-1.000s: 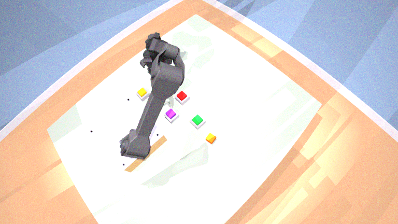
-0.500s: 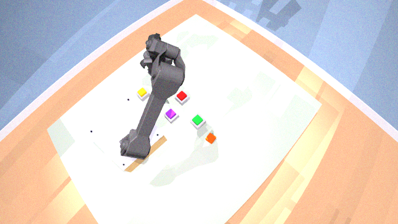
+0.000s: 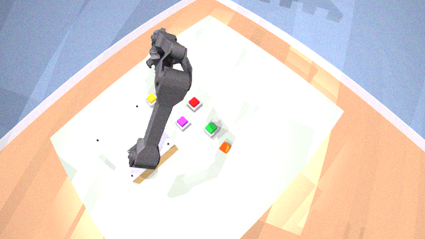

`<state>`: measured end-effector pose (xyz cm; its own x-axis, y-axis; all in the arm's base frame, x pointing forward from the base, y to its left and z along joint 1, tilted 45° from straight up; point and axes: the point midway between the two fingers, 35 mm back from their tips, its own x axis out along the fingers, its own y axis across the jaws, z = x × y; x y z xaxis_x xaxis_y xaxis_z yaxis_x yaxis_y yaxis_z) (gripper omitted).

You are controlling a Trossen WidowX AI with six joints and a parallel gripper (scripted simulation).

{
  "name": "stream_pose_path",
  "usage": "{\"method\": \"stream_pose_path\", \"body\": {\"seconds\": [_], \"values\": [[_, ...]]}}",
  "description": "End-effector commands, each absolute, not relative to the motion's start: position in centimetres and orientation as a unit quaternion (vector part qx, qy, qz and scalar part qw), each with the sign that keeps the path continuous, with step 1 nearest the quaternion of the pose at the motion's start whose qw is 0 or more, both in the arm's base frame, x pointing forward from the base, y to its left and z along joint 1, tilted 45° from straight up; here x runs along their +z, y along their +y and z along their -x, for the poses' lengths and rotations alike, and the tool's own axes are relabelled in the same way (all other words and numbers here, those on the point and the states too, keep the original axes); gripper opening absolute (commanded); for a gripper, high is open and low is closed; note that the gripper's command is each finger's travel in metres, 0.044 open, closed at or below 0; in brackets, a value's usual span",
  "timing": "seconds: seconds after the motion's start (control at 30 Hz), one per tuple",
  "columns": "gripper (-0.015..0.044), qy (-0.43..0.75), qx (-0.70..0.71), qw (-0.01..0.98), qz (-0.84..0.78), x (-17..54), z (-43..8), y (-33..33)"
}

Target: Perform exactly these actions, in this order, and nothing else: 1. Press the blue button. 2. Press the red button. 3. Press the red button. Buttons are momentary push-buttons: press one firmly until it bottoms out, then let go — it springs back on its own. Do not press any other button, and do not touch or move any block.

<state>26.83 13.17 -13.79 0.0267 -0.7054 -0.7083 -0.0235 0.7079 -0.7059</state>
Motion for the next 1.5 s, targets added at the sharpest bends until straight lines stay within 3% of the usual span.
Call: {"method": "stream_pose_path", "body": {"seconds": [0.0,0.2,0.5,0.73,0.9,1.47], "values": [[0.0020,0.644,-0.253,0.667,0.275,-10.7,-26.9,16.6],[0.0020,0.644,-0.253,0.667,0.275,-9.6,-27.2,16.2],[0.0020,0.643,-0.256,0.666,0.278,-1.4,-29.2,7.5],[0.0020,0.643,-0.256,0.666,0.278,-1.7,-29.3,7.2],[0.0020,0.643,-0.257,0.666,0.279,-5.8,-29.5,3.1],[0.0020,0.643,-0.257,0.666,0.279,-7.2,-29.6,1.7]]}}
